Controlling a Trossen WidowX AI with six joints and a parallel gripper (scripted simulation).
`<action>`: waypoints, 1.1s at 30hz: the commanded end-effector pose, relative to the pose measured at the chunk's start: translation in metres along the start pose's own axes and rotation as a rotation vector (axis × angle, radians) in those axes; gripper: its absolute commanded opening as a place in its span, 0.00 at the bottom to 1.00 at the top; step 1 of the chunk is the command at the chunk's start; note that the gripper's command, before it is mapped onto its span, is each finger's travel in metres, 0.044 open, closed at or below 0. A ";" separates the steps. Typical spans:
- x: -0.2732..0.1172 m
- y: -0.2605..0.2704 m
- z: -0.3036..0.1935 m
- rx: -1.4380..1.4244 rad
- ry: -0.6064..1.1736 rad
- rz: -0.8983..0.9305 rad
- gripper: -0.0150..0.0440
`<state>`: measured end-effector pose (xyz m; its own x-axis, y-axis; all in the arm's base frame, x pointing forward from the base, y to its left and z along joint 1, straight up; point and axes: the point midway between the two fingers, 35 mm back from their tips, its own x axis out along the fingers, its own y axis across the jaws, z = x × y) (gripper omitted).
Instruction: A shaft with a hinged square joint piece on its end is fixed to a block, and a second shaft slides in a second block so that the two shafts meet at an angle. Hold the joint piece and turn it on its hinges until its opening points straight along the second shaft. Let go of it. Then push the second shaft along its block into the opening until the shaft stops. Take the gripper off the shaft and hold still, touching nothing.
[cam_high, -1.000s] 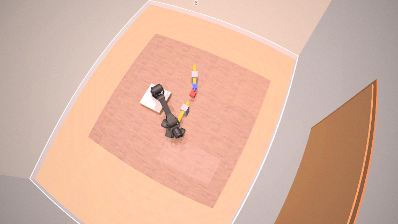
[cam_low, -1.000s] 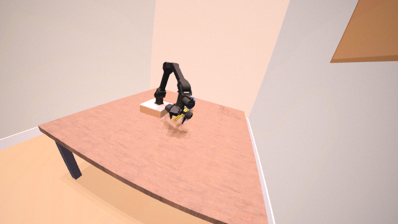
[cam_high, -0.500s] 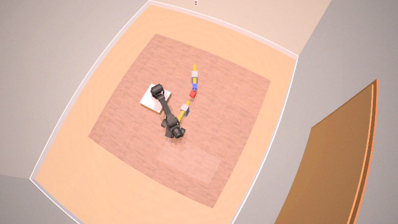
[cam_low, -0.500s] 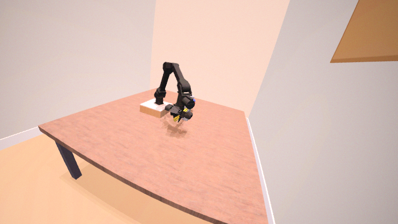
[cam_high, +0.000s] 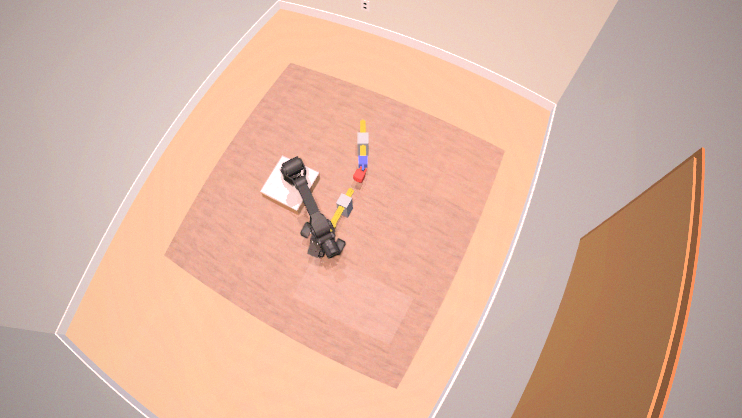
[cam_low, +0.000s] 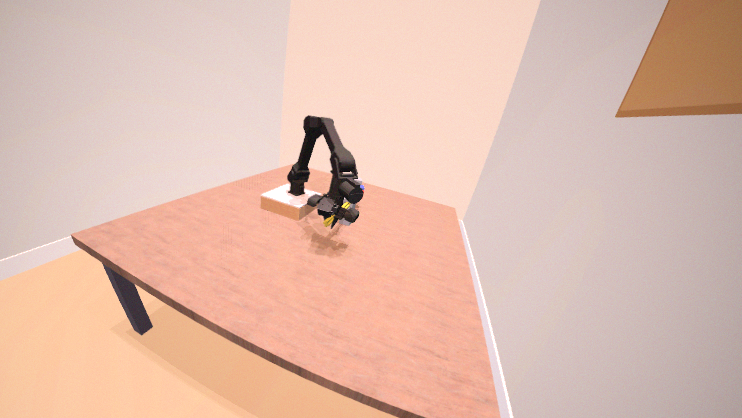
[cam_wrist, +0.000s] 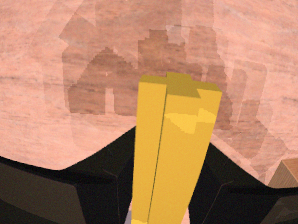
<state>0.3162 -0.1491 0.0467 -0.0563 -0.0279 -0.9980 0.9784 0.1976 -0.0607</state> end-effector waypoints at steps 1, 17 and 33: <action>0.000 0.000 0.001 0.004 -0.004 -0.002 0.37; 0.002 0.000 0.003 0.004 -0.004 0.089 0.37; 0.001 0.000 -0.002 0.005 -0.002 0.079 0.25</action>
<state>0.3161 -0.1503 0.0466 0.0190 -0.0150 -0.9997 0.9805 0.1961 0.0157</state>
